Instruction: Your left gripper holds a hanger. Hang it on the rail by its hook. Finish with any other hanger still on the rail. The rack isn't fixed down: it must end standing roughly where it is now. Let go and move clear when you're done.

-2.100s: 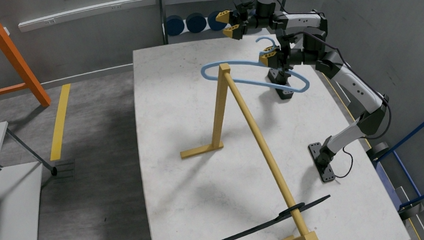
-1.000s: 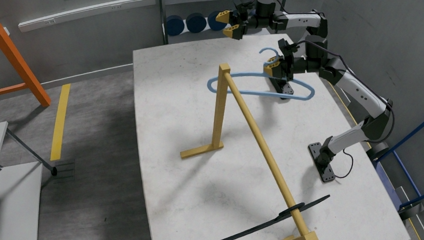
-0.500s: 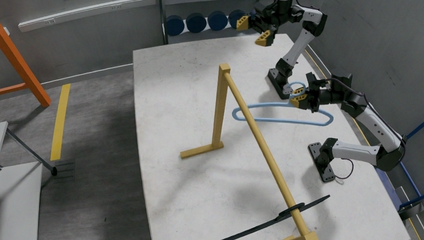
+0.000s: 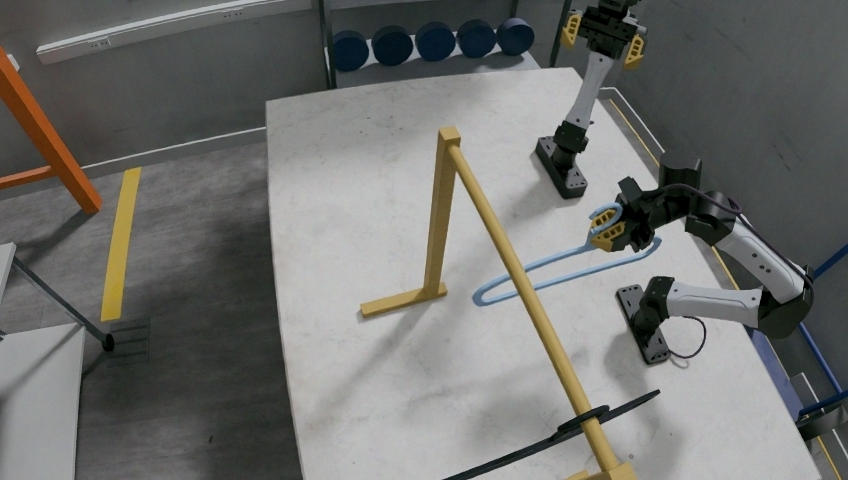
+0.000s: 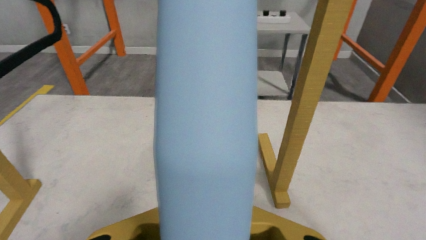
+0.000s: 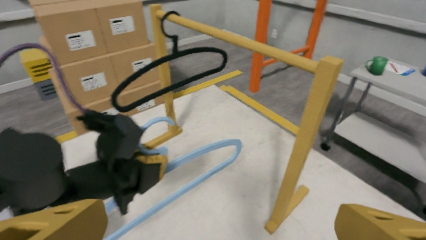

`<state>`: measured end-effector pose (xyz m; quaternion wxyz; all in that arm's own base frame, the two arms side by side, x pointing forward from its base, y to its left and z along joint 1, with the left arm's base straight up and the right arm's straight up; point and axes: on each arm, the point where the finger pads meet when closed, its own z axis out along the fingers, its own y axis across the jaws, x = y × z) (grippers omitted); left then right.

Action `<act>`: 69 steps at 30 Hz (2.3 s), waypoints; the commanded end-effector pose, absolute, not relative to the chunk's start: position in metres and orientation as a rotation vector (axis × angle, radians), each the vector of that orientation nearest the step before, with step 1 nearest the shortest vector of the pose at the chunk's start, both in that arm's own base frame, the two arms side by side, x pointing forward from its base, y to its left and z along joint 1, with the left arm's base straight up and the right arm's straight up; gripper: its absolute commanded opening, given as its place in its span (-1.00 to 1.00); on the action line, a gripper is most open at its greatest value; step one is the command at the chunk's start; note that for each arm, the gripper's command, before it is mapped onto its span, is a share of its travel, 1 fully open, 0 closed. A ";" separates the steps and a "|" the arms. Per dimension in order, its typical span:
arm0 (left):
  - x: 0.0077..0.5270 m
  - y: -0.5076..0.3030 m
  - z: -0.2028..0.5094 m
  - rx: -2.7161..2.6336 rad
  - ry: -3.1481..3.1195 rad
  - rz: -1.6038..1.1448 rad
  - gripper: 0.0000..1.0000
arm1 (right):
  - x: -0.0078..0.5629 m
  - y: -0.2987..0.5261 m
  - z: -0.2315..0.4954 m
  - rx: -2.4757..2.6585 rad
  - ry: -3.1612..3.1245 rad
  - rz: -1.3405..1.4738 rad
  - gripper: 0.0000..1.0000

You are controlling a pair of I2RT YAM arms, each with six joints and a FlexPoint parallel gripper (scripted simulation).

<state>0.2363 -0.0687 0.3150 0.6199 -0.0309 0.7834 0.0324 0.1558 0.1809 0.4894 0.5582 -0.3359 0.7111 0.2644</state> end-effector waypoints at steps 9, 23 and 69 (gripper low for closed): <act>0.239 -0.060 0.334 -0.115 1.794 0.101 -1.00 | 0.091 0.163 0.485 -1.006 1.727 0.700 1.00; 0.240 -0.061 0.357 -0.141 1.763 0.067 -1.00 | 0.092 0.166 0.486 -1.006 1.720 0.705 1.00; 0.410 0.058 0.439 -0.156 1.700 0.135 -1.00 | 0.125 0.163 0.549 -0.717 1.544 0.672 1.00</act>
